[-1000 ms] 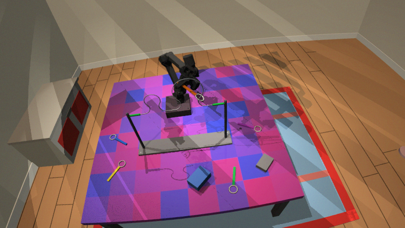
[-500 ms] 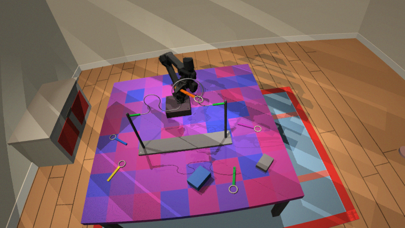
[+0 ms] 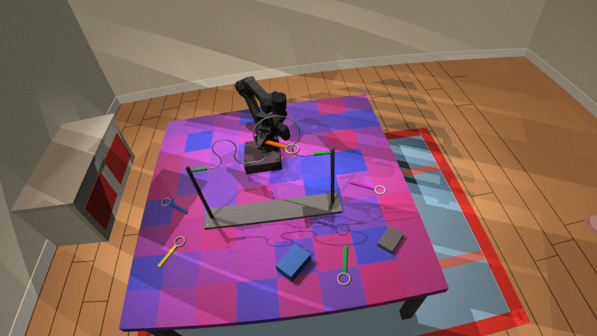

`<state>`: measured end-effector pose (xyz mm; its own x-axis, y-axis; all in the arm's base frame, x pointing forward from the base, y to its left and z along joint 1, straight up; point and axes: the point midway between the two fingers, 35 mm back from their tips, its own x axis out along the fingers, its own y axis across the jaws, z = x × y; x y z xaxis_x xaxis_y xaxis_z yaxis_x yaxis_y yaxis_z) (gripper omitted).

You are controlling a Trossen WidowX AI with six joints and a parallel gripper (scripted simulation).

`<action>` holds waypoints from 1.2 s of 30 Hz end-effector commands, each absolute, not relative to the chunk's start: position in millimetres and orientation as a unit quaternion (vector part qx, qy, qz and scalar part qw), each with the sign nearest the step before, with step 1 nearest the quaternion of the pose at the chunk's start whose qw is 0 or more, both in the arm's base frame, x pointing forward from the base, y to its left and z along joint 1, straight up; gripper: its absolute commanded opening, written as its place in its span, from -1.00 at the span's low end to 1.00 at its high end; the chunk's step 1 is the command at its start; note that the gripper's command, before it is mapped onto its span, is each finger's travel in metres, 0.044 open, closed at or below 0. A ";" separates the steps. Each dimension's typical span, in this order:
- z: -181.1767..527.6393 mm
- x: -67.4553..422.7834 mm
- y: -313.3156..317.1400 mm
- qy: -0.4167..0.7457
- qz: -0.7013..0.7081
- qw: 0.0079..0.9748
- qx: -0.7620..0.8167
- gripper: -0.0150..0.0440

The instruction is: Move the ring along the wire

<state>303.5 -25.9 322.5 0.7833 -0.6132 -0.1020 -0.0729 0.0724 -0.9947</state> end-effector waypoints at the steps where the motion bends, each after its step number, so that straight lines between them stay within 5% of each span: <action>1: 306.6 303.8 -25.5 0.267 -0.187 0.714 -0.619 -1.00; 36: 195.9 324.5 28.9 0.229 -0.083 0.931 -0.272 -1.00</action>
<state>323.2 20.0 205.2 0.8776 -0.3118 -0.3641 0.0332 0.7973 -0.6027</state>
